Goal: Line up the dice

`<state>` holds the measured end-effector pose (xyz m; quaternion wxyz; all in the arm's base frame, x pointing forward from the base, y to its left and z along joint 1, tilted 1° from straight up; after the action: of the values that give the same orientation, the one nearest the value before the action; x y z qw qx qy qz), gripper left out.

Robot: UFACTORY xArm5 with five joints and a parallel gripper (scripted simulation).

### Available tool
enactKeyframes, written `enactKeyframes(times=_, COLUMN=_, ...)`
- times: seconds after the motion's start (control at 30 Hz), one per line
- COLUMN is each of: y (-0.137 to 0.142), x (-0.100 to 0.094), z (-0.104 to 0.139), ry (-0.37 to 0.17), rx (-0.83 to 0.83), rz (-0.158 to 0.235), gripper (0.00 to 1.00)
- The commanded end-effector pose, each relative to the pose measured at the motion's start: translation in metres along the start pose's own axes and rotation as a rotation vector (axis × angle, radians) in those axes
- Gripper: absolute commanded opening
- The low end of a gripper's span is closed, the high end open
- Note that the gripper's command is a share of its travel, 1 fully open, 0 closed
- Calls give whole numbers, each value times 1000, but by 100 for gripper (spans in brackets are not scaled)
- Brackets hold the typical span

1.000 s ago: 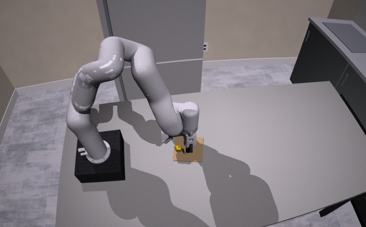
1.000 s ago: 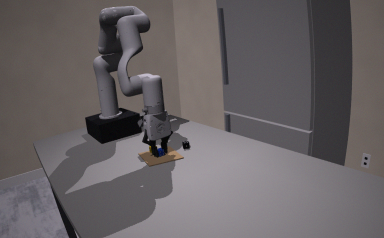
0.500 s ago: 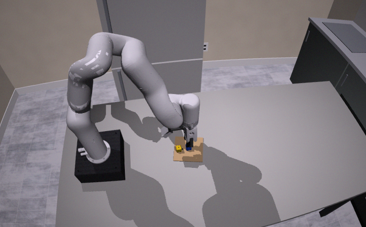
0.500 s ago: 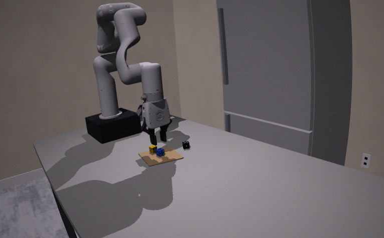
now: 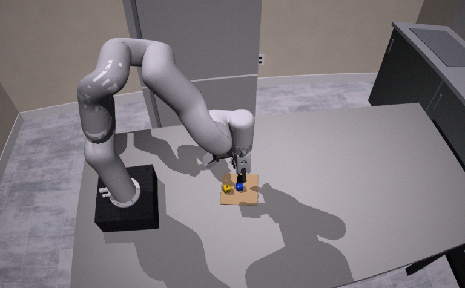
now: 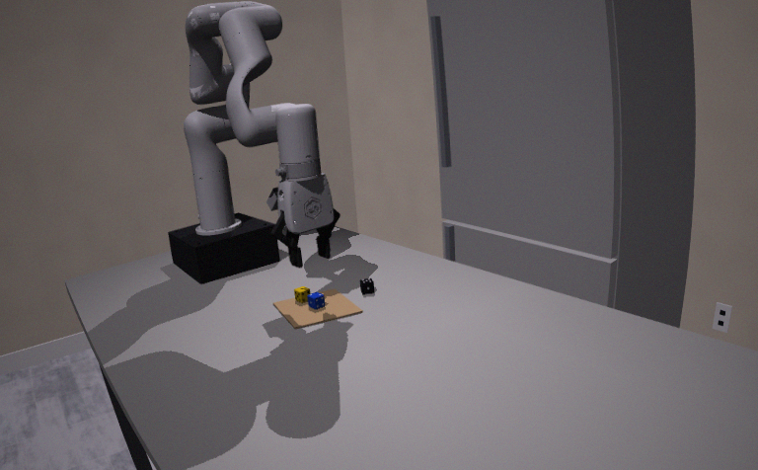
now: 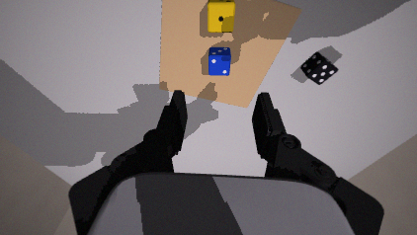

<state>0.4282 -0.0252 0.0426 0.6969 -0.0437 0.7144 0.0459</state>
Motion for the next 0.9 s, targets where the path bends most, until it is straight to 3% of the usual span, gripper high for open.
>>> enactKeyframes(times=0.0, y=0, x=-2, z=1, ry=-3, rx=0, rz=-1, gripper=100)
enactKeyframes(times=0.87, y=3, x=-2, z=2, ry=-3, rx=57, rz=-1, gripper=100)
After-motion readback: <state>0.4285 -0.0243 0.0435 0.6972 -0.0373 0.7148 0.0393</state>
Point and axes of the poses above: the point where the finger pads meet when closed, its own x axis out along the fingers, its own y axis across the jaws, z = x × y, the point moved 3 cm from there along -x, back along the fingers, and after that the axes turned 11 degrees about -x, right-handed, at the moved point
